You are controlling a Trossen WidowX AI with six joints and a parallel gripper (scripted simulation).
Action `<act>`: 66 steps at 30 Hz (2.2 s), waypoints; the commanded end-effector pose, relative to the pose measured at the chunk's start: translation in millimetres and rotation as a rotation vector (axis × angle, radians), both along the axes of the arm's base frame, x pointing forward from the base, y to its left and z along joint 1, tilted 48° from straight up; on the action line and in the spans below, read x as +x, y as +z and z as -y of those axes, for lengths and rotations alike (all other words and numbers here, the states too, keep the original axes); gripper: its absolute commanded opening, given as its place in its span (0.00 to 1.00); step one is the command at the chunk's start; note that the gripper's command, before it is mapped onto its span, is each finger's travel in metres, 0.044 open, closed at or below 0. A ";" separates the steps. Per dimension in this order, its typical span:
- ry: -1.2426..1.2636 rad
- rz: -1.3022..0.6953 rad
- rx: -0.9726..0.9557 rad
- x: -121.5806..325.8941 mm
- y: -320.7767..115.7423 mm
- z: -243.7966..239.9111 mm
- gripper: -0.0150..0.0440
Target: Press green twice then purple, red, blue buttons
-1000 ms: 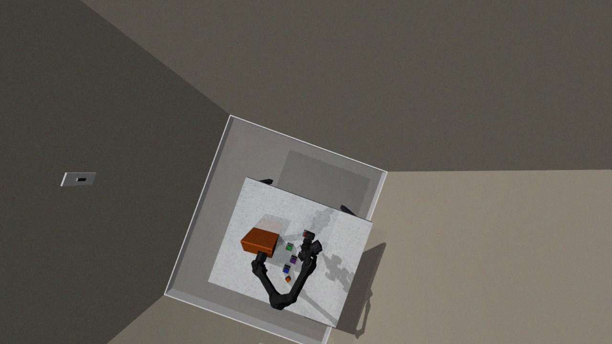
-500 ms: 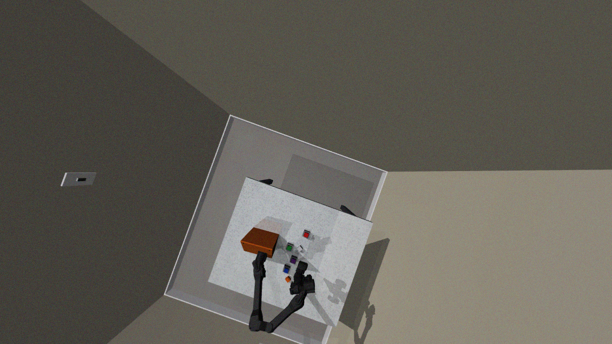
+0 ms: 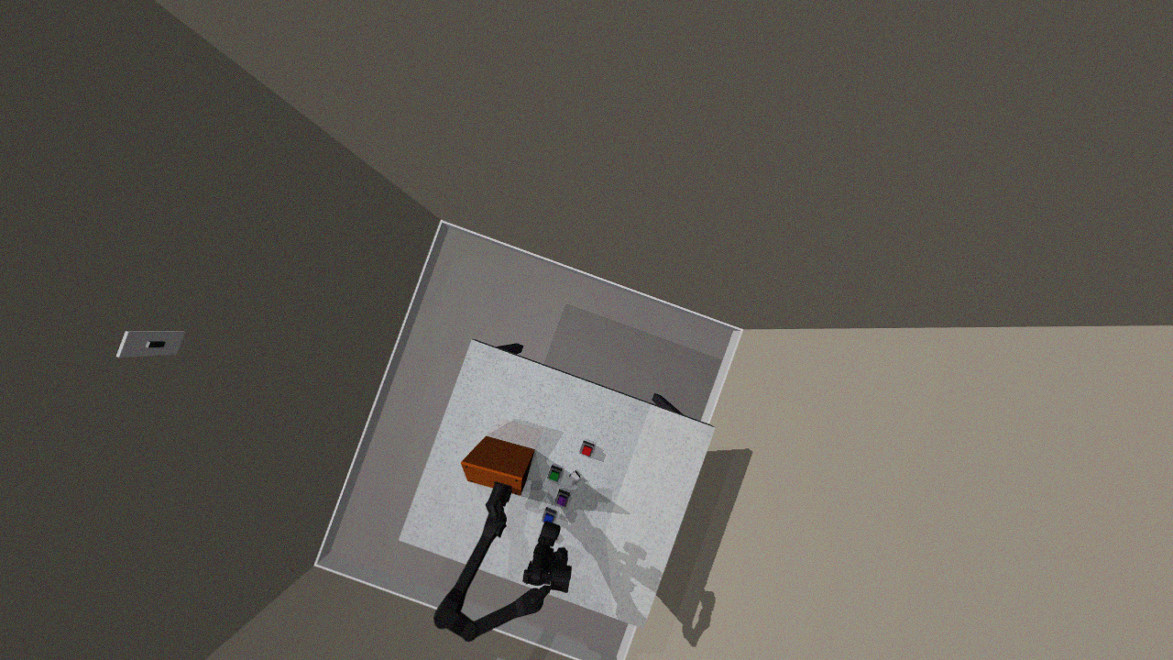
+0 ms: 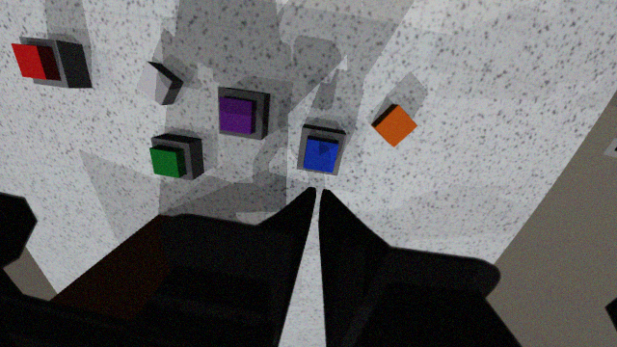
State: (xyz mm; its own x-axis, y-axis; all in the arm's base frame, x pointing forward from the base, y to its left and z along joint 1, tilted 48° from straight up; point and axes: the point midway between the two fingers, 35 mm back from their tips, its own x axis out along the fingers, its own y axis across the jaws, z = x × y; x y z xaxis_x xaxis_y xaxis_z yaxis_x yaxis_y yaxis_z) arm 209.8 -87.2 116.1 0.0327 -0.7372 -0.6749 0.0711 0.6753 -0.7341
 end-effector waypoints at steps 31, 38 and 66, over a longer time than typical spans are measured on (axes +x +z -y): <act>-0.001 -0.005 -0.011 -2.1 -60.8 71.3 0.29; -0.001 -0.005 -0.011 -2.1 -60.8 71.3 0.29; 0.020 0.004 0.048 38.8 -60.4 6.7 0.56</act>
